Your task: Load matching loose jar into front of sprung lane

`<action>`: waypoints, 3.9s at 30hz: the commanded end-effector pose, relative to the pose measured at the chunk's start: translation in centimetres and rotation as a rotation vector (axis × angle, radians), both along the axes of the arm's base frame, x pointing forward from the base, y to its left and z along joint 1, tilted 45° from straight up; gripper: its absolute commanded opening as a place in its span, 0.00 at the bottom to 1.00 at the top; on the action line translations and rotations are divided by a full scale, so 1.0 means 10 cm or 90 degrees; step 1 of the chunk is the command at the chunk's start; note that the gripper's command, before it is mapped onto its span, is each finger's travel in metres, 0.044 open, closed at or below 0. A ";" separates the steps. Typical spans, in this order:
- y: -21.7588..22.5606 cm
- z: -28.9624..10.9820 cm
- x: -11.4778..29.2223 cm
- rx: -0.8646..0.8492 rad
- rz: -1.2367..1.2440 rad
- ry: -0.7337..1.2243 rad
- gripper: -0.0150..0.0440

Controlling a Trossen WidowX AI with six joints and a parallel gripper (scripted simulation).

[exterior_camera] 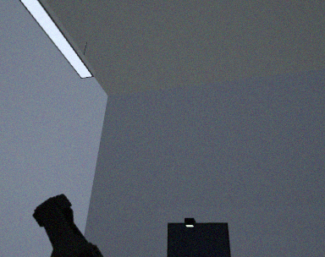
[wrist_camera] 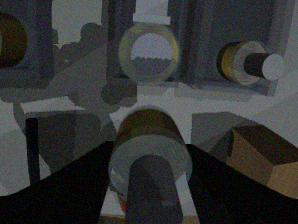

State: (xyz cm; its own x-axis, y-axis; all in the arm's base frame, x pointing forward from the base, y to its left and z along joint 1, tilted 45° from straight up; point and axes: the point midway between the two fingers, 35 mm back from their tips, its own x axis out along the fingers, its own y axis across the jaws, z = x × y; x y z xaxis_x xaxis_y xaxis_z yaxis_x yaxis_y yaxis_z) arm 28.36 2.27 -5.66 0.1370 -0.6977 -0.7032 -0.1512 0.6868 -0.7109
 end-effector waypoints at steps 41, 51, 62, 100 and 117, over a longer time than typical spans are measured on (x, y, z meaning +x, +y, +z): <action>-0.12 -0.19 0.21 0.005 -0.002 -0.009 0.25; -0.11 -0.19 0.26 0.005 -0.002 -0.009 0.25; -0.10 -0.19 0.30 0.005 -0.002 -0.009 0.25; -0.07 -0.17 0.46 0.005 -0.002 -0.010 0.25; -0.04 -0.16 0.53 0.005 -0.002 -0.010 0.25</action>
State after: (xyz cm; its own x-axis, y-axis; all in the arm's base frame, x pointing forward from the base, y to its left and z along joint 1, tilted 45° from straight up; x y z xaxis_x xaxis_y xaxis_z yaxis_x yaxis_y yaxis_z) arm 32.52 1.40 -7.64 0.1205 -0.6974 -0.7064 -0.1567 0.6893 -0.7073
